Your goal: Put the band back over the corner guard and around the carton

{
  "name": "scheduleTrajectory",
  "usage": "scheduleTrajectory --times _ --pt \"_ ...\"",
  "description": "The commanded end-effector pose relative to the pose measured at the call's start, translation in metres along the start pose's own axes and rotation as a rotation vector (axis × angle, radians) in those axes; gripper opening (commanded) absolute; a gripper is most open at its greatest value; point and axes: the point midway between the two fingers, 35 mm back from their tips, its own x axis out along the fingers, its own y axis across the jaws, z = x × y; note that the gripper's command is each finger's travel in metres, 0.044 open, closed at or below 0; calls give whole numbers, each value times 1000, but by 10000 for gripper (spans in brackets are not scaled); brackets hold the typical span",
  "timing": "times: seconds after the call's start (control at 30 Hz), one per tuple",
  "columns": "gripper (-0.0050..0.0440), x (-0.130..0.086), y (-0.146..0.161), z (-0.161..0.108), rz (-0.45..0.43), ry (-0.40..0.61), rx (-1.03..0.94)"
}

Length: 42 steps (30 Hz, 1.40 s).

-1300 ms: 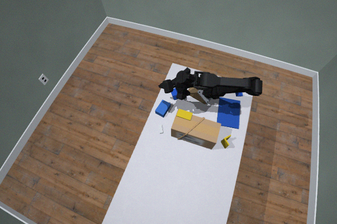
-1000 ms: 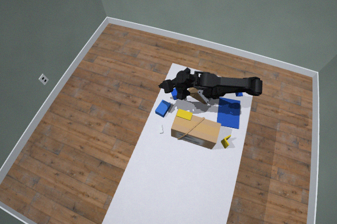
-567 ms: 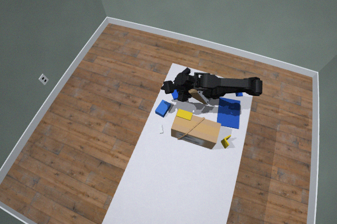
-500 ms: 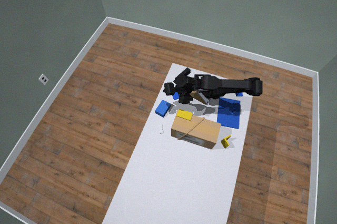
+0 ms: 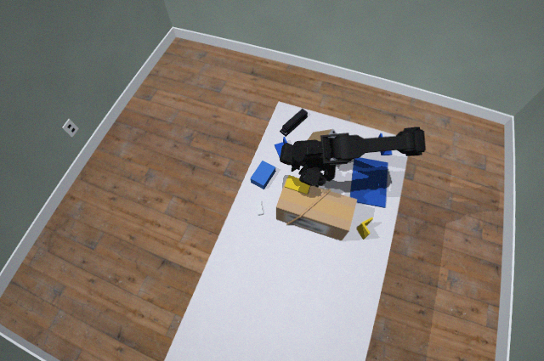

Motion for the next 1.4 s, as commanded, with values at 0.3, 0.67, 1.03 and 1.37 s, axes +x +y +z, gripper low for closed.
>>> scheduleTrajectory --times 0.3,0.67,1.03,1.37 --pt "122 -37 87 39 319 62 599" --pt "122 -41 93 41 340 80 665" --pt "122 -31 96 42 366 113 677" --pt "122 -15 102 43 403 166 696"
